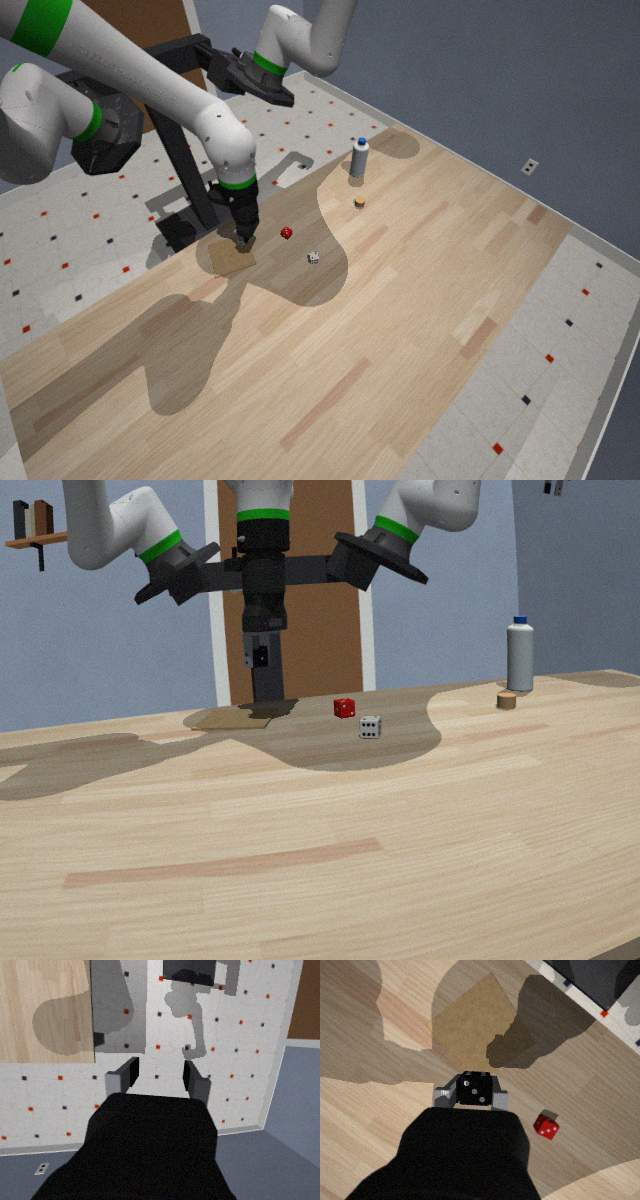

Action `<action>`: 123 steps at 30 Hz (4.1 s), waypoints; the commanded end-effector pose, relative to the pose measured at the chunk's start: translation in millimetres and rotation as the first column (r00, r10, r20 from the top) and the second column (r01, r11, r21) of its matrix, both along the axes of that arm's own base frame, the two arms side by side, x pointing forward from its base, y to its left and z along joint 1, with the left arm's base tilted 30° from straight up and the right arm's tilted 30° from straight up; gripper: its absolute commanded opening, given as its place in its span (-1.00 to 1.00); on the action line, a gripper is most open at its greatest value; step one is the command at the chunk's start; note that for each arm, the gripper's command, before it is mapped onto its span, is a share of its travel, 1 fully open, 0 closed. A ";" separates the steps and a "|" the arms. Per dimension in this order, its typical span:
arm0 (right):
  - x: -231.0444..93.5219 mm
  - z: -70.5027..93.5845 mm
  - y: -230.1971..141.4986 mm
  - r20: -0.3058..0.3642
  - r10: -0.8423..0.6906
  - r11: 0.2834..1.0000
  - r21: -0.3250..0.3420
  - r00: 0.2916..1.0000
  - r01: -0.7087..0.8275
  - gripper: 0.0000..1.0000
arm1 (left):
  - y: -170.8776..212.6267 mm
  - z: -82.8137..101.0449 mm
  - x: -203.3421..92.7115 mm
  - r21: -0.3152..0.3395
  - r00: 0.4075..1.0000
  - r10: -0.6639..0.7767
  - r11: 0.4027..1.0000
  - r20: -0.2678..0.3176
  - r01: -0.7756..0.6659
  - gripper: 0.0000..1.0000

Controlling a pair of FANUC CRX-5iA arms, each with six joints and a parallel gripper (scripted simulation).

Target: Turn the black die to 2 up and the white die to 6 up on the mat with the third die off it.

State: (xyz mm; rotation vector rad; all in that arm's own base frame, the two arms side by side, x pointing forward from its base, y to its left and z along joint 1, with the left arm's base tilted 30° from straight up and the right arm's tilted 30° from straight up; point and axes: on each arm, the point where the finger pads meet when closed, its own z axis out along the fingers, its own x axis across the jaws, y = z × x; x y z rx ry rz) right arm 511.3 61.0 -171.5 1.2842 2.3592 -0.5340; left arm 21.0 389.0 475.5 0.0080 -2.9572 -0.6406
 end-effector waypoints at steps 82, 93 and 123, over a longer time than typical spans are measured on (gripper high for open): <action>-80.6 -73.3 -98.4 0.138 -0.269 0.961 0.109 0.953 0.255 0.14 | -0.1 0.9 0.1 0.002 1.000 0.000 1.000 0.000 0.000 1.00; -80.3 -74.6 -99.0 0.138 -0.269 0.961 0.109 0.953 0.255 0.14 | -0.1 0.9 0.1 0.002 1.000 0.000 1.000 0.000 0.000 1.00; -79.7 -77.9 -100.8 0.138 -0.269 0.961 0.109 0.953 0.255 0.14 | -0.1 0.9 0.1 0.002 1.000 0.000 1.000 0.000 0.000 1.00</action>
